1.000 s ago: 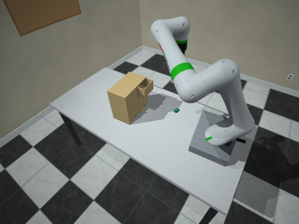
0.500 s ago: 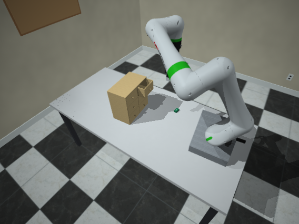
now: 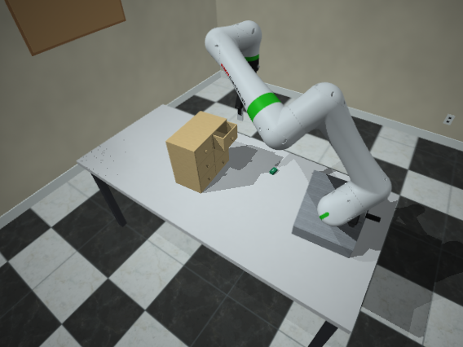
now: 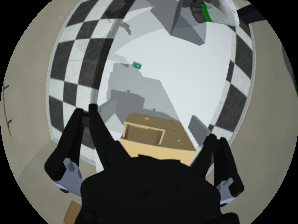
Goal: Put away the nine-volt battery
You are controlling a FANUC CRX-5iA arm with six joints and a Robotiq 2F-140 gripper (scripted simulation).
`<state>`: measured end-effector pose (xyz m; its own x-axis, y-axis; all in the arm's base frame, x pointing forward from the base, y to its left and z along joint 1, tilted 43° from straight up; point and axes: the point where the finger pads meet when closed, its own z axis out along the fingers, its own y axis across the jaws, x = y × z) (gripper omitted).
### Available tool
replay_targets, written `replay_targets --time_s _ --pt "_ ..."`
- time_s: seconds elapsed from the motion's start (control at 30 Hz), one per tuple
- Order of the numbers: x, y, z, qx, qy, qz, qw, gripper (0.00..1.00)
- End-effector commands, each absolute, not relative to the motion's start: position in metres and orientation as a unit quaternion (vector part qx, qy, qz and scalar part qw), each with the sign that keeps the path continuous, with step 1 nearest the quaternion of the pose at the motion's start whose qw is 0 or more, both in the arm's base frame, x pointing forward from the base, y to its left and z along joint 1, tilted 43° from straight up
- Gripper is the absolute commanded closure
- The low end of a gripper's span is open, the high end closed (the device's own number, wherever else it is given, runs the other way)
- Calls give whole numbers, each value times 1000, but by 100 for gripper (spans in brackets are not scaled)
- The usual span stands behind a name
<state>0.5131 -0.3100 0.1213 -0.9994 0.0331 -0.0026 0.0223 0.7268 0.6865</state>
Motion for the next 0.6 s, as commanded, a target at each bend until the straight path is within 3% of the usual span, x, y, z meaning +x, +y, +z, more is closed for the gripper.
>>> replay_targets --time_s 0.0,0.33,0.57 --pt "524 -310 122 15 929 369 7 0" --pt "529 -307 119 21 929 370 2 0" --pt "562 -287 96 66 923 378 -36 0"
